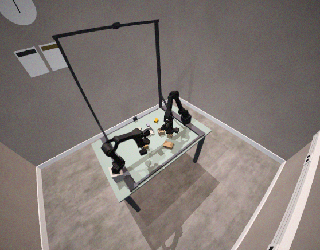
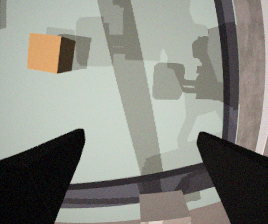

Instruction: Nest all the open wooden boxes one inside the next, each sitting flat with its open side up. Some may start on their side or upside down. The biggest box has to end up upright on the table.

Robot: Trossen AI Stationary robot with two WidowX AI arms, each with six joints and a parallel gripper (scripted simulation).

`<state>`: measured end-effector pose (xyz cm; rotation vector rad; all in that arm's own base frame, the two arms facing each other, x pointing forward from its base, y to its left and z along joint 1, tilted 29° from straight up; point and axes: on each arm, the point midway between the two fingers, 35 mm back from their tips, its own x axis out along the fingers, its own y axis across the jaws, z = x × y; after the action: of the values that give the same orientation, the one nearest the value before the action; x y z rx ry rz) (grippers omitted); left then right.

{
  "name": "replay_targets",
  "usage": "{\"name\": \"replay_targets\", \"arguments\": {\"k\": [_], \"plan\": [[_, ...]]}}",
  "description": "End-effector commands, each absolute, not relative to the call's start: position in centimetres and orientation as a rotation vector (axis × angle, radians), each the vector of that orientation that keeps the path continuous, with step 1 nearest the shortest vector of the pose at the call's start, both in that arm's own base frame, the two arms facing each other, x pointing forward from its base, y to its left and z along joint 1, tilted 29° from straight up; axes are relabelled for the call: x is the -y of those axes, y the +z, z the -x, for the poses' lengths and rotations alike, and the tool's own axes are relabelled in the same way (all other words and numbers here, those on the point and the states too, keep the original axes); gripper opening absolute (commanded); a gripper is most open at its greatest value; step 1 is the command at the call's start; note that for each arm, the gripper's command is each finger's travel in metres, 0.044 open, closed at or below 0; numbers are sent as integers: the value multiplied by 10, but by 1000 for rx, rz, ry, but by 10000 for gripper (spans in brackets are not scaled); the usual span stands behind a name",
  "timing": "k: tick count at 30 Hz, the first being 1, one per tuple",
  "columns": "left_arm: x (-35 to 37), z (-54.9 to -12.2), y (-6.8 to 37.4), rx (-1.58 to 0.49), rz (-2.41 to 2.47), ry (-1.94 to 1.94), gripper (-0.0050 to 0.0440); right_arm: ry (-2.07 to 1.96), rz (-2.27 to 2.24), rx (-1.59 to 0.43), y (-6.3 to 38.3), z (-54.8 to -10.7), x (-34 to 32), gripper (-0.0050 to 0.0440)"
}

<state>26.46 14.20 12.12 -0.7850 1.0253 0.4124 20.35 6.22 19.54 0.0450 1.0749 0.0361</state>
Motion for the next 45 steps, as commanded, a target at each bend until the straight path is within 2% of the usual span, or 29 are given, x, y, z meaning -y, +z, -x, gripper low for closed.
{"name": "replay_targets", "arguments": {"k": [1, 7, 35, 45], "plan": [[-144, -255, 152, -991, 767, 408, 245, 40, -51, -1058, 200, -204, -62, 400], [-141, -260, 149, -993, 768, 415, 245, 40, -51, -1058, 200, -204, -62, 400], [-41, -285, 212, -987, 781, 403, 245, 40, -51, -1058, 200, -204, -62, 400], [-31, -285, 211, -1006, 785, 405, 245, 49, -17, -1034, 200, -214, -67, 400]]}}
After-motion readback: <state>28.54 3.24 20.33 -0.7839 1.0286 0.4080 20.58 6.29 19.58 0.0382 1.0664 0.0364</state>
